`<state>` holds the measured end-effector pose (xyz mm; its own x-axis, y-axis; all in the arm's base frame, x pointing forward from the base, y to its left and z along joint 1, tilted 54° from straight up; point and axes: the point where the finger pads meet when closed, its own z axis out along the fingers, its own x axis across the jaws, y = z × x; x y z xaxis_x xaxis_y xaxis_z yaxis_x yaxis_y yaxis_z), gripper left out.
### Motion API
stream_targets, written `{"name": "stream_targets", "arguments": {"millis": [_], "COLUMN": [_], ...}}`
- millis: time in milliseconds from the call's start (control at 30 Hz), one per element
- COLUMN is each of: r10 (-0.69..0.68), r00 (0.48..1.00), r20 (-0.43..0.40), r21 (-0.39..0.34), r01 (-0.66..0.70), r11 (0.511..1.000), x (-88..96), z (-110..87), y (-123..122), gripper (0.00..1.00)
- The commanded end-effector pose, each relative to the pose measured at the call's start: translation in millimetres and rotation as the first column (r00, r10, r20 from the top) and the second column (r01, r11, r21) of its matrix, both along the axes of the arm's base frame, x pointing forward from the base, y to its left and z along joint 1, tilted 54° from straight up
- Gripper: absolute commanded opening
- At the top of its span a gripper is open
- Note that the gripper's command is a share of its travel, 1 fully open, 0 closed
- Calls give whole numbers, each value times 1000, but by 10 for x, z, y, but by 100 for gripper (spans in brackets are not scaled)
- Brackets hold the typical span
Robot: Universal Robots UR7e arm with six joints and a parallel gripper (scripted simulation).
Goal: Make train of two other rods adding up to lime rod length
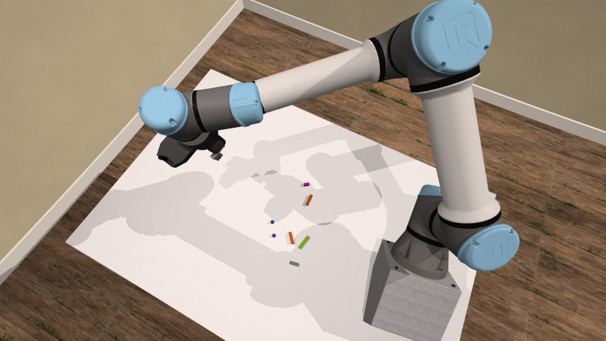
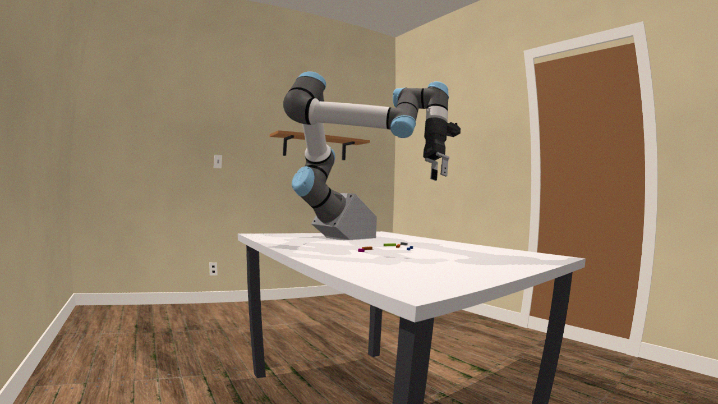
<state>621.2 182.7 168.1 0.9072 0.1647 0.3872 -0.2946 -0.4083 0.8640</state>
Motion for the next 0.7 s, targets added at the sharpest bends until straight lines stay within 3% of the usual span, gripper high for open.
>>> {"name": "stream_targets", "arguments": {"millis": [0, 333, 500, 567, 667], "r10": [-1, -17, -21, -21, -23], "r00": [1000, 997, 995, 995, 992], "r20": [-11, -74, -98, -98, -123], "r21": [8, 50, 67, 67, 85], "r01": [1, 21, 27, 27, 33], "r11": [1000, 999, 997, 997, 996], "x": [-70, -524, -729, -729, -962], "z": [-106, -687, -894, -894, -1099], "y": [-57, -409, -547, -547, -690], "gripper": [100, 100, 100, 100, 100]}}
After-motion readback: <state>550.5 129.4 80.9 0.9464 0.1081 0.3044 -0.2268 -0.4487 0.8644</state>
